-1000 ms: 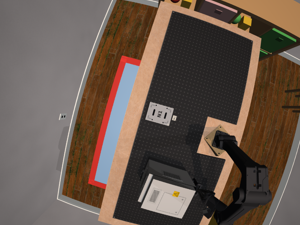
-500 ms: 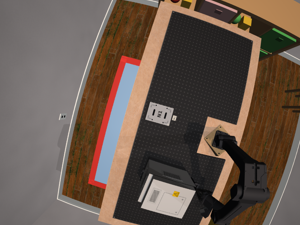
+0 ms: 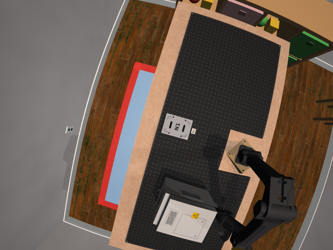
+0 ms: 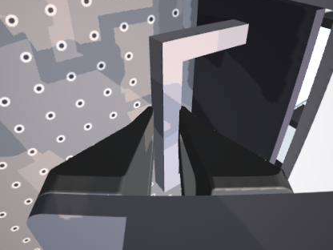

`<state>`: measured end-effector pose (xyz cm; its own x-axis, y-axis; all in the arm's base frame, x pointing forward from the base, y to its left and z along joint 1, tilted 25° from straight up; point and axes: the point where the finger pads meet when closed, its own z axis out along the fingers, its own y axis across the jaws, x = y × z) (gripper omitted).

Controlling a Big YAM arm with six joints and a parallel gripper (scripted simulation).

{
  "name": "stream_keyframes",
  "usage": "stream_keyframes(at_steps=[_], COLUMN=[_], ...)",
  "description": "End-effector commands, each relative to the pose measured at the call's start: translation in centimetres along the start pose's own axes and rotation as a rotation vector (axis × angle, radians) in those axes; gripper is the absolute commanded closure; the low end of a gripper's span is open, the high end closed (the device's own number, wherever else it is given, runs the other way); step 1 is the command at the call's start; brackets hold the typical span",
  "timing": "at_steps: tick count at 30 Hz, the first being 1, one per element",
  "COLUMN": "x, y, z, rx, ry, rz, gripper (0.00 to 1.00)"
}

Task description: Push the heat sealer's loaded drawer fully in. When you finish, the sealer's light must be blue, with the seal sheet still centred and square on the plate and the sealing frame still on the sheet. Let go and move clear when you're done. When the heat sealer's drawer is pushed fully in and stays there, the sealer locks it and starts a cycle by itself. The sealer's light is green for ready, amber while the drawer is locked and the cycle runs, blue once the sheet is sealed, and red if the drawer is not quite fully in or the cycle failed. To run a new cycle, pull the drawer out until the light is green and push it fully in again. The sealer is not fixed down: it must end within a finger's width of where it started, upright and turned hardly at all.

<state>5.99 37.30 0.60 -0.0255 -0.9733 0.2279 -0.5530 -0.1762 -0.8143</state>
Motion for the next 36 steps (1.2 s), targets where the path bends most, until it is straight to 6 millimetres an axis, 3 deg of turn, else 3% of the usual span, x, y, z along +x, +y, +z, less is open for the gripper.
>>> stream_keyframes(at_steps=[1,6,7,12,13,36], x=[-0.1,-0.1,-0.9,-0.9,-0.2,-0.1], y=[-1.3,-1.6,-1.2,-1.2,-0.7,-2.0], z=[0.4,0.6,0.0,0.0,0.4,1.0], rx=[-0.006,-0.006,-0.005,-0.005,0.001,-0.005], ry=[-0.008,-0.008,-0.016,-0.016,-0.011,-0.005], rz=[0.014,0.014,0.014,0.014,-0.010,0.011], gripper=[1.00,1.00,1.00,1.00,1.00,1.00])
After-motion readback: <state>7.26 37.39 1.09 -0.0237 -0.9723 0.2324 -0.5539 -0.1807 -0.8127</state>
